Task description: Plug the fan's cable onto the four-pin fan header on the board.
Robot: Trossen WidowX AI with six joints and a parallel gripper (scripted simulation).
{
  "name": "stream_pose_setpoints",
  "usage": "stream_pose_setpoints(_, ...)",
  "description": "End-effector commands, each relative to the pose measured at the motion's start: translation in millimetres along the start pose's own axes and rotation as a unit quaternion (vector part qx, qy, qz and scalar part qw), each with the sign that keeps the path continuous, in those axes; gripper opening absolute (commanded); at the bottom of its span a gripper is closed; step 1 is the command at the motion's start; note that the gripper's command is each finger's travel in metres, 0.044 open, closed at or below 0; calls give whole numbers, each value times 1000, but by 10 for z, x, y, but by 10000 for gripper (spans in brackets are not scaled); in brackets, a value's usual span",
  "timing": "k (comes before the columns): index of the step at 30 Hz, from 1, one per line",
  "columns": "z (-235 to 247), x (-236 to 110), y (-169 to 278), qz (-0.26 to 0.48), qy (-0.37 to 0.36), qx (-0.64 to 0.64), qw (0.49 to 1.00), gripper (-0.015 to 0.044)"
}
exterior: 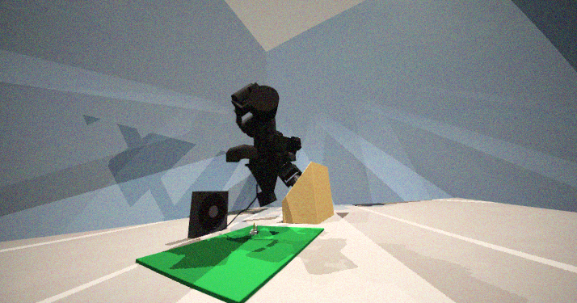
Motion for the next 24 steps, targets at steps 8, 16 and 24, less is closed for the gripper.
stream_pose_setpoints(8, -50, -10, 100, -13, 36, -179, 983, 0)
stream_pose_setpoints(16, -78, -22, 144, -14, 55, -265, 963, 0)
stream_pose_setpoints(24, -110, 12, 164, -30, 38, -270, 962, 0)
Point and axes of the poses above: the point midway between the two fingers, 35 mm back from their tips, its own x axis out along the fingers, its own z axis across the jaws, y = z × x, the point moved 8 cm from there along -x, back along the fingers, and after that the axes turned 9 degrees about x, right-handed, at the moved point
